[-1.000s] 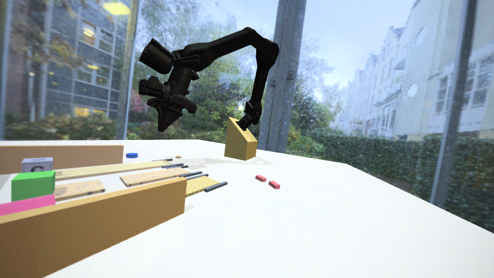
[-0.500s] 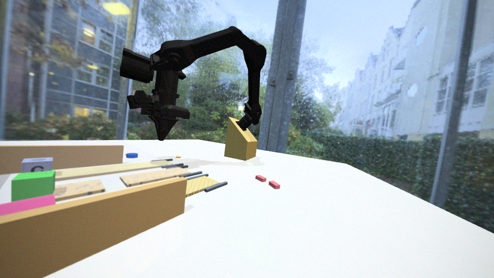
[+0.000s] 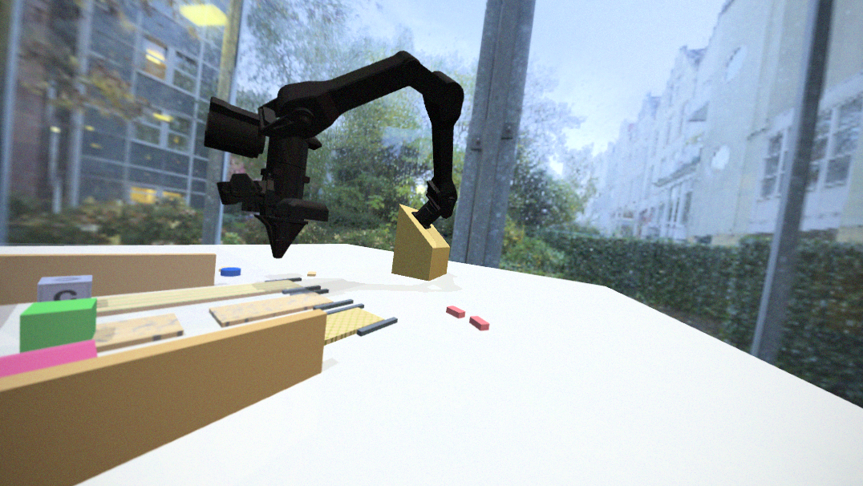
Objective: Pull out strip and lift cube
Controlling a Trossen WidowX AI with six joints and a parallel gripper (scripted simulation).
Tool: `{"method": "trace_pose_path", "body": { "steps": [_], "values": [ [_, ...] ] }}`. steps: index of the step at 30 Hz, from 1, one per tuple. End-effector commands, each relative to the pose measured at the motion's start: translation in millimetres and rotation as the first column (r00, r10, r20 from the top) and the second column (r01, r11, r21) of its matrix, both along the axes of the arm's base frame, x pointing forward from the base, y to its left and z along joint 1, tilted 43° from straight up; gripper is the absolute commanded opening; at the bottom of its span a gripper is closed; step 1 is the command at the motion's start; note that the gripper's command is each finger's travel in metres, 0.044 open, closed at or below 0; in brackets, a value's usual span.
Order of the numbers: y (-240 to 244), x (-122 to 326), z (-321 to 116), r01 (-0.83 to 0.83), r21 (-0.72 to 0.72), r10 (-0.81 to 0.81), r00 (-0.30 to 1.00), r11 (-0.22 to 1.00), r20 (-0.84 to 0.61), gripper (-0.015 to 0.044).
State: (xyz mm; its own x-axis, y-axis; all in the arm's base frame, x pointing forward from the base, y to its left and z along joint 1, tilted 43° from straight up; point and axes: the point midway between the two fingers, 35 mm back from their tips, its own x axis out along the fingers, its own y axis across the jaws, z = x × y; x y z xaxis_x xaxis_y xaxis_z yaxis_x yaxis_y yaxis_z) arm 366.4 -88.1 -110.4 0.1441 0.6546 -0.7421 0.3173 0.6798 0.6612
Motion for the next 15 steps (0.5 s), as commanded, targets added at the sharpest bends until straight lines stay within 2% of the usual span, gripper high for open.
{"method": "trace_pose_path", "body": {
  "steps": [1,15],
  "values": [
    [7,0,-6,0.004,0.007,-0.004,1.000,1.000,-0.006,0.0000],
    [24,2,-22,0.004,0.008,-0.004,1.000,1.000,-0.006,0.0000]
  ]
}}
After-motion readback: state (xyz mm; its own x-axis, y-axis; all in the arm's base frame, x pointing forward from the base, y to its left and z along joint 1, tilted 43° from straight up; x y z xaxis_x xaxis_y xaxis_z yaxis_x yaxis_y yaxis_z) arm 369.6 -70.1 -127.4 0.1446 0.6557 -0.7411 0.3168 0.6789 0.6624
